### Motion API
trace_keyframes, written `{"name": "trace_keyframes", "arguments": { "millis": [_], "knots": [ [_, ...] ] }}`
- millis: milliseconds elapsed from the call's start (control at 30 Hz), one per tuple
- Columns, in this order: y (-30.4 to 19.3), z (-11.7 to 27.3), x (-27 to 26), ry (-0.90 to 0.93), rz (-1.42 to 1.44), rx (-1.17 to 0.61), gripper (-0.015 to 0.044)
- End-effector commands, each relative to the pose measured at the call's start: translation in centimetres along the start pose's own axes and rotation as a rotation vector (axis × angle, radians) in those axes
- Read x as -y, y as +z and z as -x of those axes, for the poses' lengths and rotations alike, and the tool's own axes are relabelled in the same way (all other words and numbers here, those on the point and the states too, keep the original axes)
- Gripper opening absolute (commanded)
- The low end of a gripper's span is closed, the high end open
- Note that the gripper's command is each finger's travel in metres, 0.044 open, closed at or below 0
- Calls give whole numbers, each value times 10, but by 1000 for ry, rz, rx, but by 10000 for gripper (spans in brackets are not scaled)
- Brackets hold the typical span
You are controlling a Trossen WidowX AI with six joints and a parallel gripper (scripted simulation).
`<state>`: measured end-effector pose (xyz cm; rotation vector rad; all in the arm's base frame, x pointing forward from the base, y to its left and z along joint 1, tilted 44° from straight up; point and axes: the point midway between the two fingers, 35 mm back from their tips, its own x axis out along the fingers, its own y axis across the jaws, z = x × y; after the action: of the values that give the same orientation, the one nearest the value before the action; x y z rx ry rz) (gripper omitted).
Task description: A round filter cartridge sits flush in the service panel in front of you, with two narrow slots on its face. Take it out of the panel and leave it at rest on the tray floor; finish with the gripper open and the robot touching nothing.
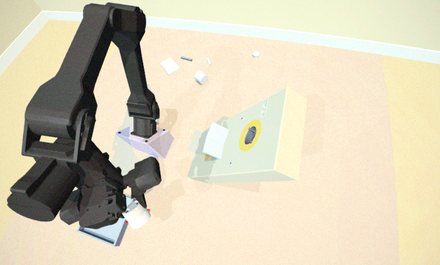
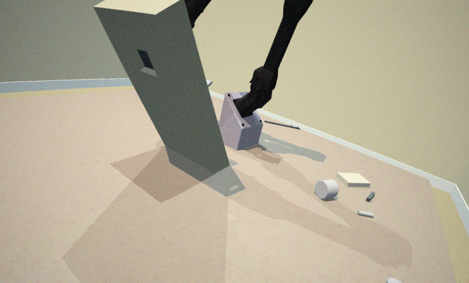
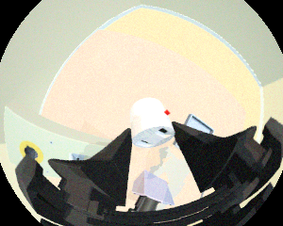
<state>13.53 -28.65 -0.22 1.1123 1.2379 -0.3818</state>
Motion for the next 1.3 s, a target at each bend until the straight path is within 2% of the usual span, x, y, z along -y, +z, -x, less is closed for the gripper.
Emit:
{"name": "trace_keyframes", "arguments": {
  "millis": [0, 367, 867, 1133, 1267],
  "knots": [
    [-1, -7, 32, -88, -171, 27, 0],
    [-7, -14, 56, -138, -262, 40, 0],
    [-92, -64, 160, -342, -612, 45, 0],
    [-149, -88, 189, -442, -798, 33, 0],
    [-154, -90, 191, -450, -813, 31, 0]
  ]
}}
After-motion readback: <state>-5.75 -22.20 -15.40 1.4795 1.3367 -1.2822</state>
